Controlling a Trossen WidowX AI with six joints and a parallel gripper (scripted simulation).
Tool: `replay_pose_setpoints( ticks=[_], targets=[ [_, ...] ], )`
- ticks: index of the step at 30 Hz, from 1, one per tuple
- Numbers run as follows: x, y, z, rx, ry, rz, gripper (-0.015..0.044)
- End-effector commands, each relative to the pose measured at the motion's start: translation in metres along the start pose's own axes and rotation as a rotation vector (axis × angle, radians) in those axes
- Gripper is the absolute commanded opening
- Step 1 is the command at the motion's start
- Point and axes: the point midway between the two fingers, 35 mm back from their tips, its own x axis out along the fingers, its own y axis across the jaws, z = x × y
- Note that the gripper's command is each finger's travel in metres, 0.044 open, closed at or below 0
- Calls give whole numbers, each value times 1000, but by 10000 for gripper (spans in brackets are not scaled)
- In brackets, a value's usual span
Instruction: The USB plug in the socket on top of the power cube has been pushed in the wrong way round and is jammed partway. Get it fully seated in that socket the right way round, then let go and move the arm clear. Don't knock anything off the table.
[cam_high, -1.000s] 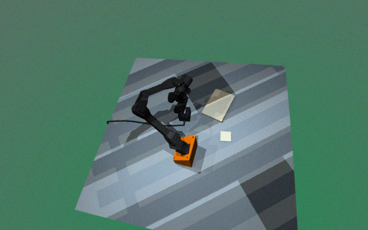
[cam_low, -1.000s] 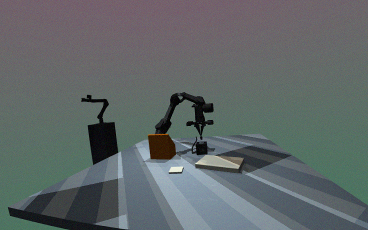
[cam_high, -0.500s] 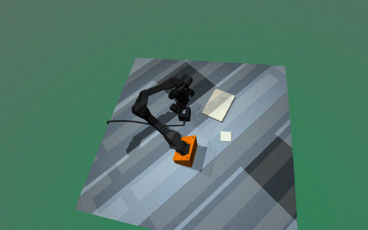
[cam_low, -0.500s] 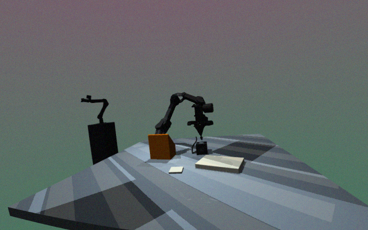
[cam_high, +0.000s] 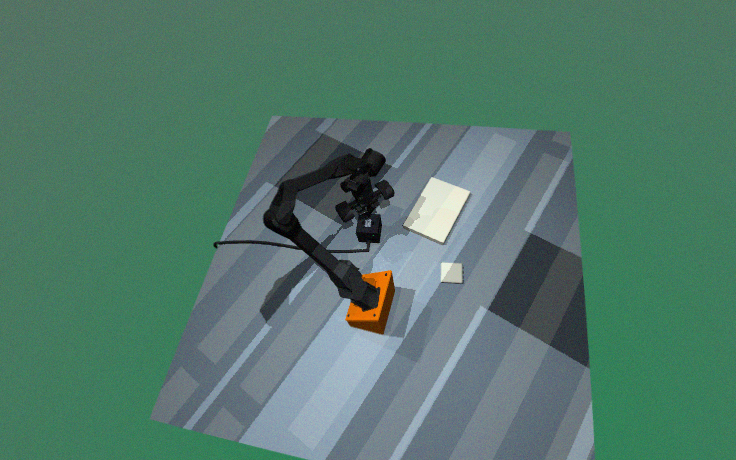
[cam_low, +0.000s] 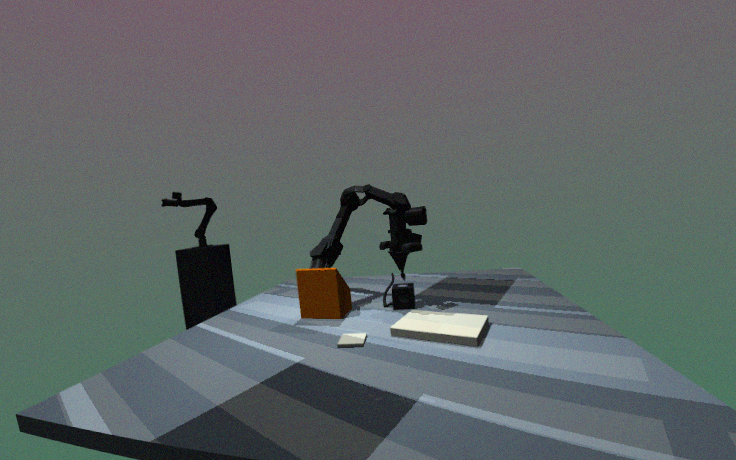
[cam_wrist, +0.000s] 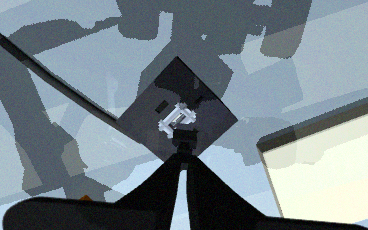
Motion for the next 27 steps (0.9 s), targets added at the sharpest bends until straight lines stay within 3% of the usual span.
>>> replay_pose_setpoints(
  ticks=[1,27],
  targets=[
    [0,0,0,118,0,-1,0],
    [0,0,0,799,0,-1,0]
  ],
)
